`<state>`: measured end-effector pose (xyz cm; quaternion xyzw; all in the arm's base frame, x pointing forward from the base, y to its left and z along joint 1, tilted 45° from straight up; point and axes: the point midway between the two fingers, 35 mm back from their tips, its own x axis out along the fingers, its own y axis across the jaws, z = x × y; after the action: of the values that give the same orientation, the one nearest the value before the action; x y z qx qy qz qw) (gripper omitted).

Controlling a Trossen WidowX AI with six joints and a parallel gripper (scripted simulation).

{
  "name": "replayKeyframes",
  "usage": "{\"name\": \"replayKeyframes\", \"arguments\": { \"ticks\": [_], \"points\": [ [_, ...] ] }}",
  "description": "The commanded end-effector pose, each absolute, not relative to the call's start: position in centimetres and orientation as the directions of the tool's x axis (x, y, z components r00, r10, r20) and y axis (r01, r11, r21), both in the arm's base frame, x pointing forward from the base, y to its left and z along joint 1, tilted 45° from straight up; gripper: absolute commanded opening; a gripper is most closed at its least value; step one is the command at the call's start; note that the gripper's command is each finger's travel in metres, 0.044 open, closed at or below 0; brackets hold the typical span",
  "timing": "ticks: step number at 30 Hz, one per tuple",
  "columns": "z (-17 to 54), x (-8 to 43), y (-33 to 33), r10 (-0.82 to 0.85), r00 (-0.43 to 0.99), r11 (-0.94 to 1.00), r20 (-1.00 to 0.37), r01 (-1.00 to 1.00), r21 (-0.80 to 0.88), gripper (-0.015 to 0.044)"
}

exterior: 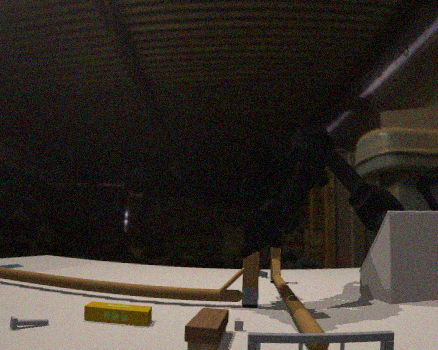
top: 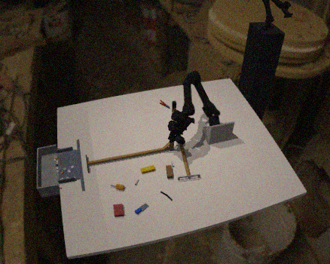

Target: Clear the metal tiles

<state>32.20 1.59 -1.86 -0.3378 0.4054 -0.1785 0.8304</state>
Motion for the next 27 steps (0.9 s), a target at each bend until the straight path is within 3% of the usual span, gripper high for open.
{"name": "replayKeyframes", "arguments": {
  "ticks": [1, 27],
  "points": [
    [-2.0, 32.2, 2.1, -0.563, 0.614, 0.711, -0.554, 0.018, -0.703, 0.0],
    [-2.3, 35.8, 2.6, -0.56, 0.614, 0.713, -0.557, 0.013, -0.701, 0.0]
  ]
}}
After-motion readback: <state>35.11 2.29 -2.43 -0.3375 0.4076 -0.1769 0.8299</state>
